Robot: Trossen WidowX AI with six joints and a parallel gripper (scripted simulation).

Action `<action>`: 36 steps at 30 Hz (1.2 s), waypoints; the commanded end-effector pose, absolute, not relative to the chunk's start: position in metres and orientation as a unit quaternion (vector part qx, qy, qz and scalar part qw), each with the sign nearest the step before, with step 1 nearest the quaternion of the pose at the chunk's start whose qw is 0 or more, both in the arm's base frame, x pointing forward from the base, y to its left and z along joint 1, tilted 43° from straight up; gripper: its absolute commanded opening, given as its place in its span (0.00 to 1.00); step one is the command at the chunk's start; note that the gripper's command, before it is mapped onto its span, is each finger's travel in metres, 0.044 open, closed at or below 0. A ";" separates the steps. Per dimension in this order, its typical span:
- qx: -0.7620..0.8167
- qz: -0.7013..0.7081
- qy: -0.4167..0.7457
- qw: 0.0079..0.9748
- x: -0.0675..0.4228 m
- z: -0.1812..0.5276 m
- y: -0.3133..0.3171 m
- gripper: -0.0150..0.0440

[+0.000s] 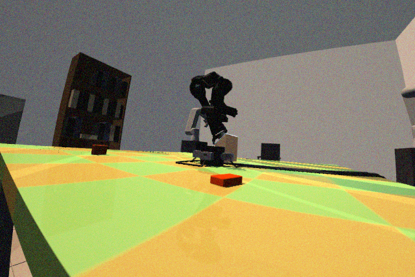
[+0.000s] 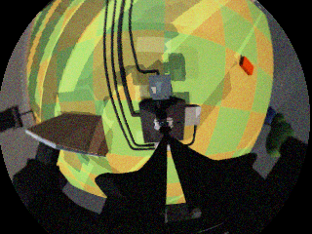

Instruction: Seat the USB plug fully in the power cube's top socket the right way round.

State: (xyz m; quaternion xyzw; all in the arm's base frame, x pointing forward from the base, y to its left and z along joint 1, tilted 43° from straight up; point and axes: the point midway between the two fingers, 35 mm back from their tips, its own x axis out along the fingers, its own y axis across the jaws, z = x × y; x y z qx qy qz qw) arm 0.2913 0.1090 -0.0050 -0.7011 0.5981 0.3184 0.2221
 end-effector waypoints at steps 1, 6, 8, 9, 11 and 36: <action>-0.702 0.319 0.598 0.219 0.291 -0.006 0.108 0.25; -0.702 0.319 0.598 0.219 0.292 -0.007 0.107 0.25; -0.702 0.319 0.598 0.219 0.292 -0.007 0.107 0.25; -0.702 0.319 0.598 0.219 0.292 -0.007 0.107 0.25; -0.702 0.319 0.598 0.219 0.292 -0.007 0.107 0.25; -0.702 0.319 0.598 0.219 0.292 -0.009 0.105 0.25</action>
